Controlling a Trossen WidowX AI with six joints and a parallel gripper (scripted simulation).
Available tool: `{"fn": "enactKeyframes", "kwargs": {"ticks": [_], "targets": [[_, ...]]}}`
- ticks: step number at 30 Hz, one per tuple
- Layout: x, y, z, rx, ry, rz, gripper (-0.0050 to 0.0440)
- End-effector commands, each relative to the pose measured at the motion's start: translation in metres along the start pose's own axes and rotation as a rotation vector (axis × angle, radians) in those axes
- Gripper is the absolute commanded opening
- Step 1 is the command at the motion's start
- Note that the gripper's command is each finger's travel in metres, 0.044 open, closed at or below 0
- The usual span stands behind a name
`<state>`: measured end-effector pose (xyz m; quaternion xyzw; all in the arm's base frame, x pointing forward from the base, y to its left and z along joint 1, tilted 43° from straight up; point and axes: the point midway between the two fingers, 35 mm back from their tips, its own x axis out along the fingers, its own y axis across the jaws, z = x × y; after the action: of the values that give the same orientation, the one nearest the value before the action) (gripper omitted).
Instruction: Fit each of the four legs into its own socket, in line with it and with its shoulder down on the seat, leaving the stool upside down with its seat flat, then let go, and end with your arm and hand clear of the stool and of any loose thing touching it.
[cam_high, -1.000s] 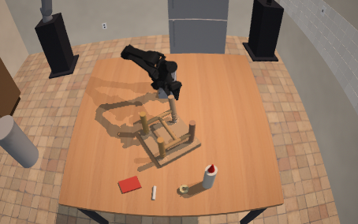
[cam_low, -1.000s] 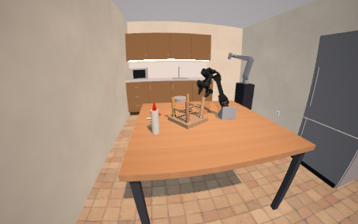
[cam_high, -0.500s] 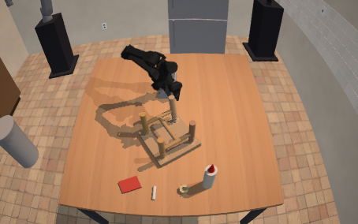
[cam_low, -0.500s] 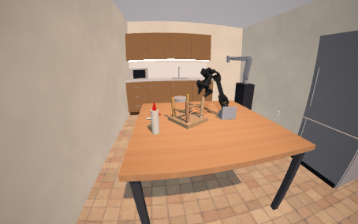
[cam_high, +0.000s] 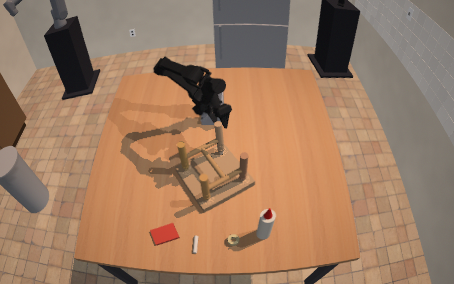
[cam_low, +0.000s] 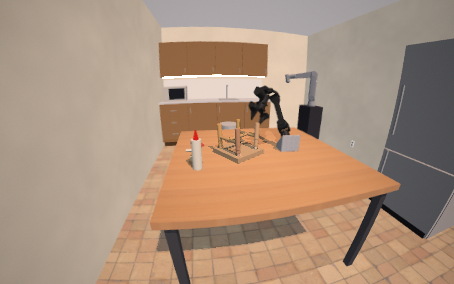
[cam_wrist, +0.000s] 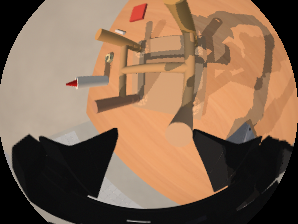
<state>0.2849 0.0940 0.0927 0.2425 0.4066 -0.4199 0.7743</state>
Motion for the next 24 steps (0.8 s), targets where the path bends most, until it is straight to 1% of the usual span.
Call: {"fn": "enactKeyframes", "kwargs": {"ticks": [1,21,24], "targets": [[0.0035,0.0021,0.0004,-0.001,-0.005,-0.005,0.044],[0.0066,0.0073,0.0004,-0.001,-0.005,-0.005,0.044],[0.0046,0.0046,0.0003,0.0,-0.004,-0.005,0.044]]}}
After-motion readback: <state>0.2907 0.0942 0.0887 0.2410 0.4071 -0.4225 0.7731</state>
